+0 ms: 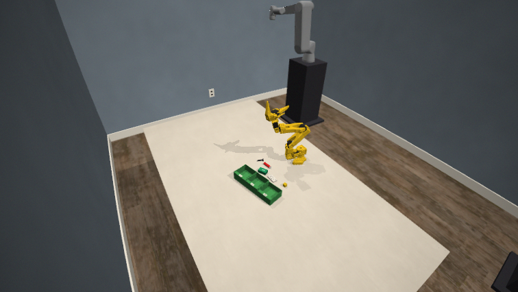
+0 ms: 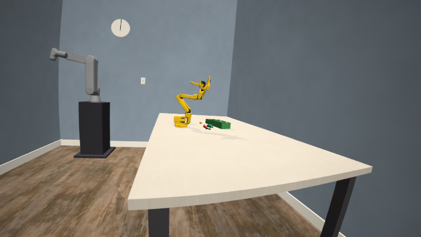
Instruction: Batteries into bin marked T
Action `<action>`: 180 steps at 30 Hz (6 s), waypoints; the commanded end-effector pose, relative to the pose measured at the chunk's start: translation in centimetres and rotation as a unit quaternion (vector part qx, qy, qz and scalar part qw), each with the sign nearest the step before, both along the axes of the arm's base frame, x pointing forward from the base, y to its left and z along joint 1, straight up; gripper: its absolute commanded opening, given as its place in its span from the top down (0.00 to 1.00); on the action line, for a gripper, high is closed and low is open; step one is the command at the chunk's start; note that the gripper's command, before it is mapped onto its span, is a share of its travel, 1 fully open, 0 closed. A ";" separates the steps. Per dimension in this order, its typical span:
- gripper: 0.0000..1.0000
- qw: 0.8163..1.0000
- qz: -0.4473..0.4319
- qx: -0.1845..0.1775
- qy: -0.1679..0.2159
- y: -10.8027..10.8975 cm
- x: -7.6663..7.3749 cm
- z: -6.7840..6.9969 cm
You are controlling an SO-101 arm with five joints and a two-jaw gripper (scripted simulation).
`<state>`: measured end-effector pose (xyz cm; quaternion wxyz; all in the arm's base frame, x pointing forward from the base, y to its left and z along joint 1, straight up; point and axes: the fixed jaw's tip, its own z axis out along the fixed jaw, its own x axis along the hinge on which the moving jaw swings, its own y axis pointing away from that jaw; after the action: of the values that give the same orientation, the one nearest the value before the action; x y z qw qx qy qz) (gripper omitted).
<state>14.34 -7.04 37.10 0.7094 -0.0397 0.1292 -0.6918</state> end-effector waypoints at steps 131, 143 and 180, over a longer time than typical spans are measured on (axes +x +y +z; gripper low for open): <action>0.00 0.881 -0.131 0.098 0.444 -5.6 10.1 -10.6; 0.00 0.856 -0.130 0.108 0.488 -5.8 10.5 -12.4; 0.00 0.781 -0.127 0.125 0.598 -6.0 10.8 -16.5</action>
<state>25.29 -13.11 19.66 0.3921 -0.3407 0.6252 -0.5826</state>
